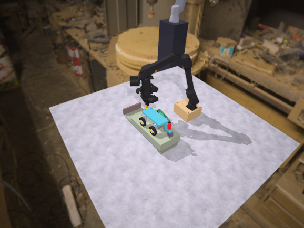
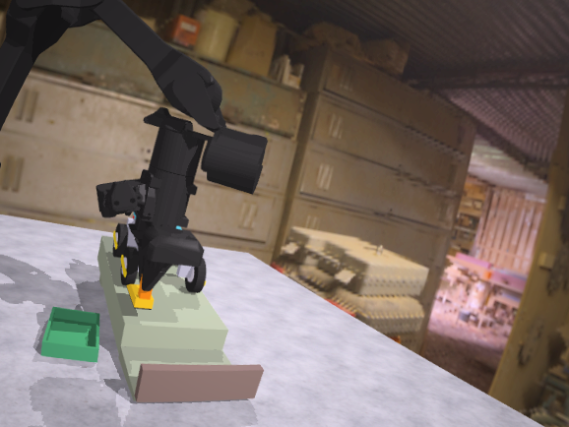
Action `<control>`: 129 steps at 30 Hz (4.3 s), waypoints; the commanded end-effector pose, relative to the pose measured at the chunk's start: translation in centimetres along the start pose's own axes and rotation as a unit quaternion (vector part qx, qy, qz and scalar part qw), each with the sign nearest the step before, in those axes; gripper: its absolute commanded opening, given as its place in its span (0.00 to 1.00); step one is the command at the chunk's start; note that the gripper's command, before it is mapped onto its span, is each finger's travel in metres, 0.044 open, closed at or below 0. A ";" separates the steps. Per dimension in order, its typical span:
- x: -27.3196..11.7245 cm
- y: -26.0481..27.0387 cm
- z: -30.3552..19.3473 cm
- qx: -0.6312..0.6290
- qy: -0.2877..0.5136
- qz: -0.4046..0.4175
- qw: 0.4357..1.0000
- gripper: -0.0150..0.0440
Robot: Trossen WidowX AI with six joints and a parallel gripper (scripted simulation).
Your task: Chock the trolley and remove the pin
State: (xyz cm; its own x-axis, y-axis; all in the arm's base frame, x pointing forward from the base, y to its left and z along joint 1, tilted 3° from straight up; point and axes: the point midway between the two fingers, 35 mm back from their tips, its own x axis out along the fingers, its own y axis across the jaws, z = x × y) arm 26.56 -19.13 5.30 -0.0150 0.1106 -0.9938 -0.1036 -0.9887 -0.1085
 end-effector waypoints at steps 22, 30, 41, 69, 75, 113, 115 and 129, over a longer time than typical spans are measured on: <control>1.8 -1.5 0.1 0.002 -0.001 -0.005 1.000 0.25; 1.8 -2.2 0.1 0.002 -0.001 -0.005 1.000 0.25; 1.8 -3.1 0.0 0.002 -0.001 -0.006 1.000 0.25; 1.9 -3.9 0.0 0.001 -0.003 -0.004 1.000 0.39; 1.9 -3.9 0.0 0.001 -0.003 -0.004 1.000 0.58; -6.0 -11.4 -2.9 -0.254 0.044 -0.026 0.966 0.58; -6.1 -13.2 -3.4 -0.315 0.048 -0.032 0.947 0.58; -6.7 -26.1 -3.8 -0.688 0.077 -0.073 0.718 0.58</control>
State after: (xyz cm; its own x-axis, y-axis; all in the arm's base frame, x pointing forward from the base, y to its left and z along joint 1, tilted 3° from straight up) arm 33.05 2.51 14.07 0.0318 0.2830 -0.9586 0.9380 -0.3397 -0.0691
